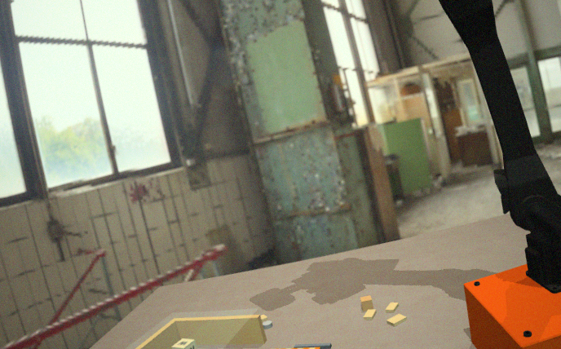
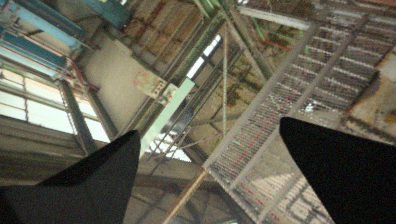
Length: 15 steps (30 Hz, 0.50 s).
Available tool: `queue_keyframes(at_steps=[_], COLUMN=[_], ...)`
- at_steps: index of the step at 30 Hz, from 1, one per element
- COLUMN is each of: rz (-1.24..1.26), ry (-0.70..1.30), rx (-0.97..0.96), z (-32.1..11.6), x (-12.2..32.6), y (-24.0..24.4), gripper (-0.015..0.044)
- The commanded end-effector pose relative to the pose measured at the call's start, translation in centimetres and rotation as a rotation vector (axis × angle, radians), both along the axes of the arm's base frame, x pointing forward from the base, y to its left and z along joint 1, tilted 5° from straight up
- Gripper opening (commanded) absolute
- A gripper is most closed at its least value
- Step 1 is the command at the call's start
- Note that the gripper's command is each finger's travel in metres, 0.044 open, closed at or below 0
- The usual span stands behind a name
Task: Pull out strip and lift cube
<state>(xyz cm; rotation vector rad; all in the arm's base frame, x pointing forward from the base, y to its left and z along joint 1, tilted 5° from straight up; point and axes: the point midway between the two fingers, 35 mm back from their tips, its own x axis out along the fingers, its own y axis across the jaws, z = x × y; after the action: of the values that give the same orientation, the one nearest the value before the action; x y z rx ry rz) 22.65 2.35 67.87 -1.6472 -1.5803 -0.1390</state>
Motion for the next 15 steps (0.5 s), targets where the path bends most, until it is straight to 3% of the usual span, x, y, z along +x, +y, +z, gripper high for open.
queue_keyframes(at_steps=[1,15], rz=[0.003,0.166], ry=[0.008,0.593], rx=[0.006,0.505], z=[0.0,-4.0], x=[0.1,7.8], y=[-0.1,-4.1], gripper=[0.0400,0.0400])
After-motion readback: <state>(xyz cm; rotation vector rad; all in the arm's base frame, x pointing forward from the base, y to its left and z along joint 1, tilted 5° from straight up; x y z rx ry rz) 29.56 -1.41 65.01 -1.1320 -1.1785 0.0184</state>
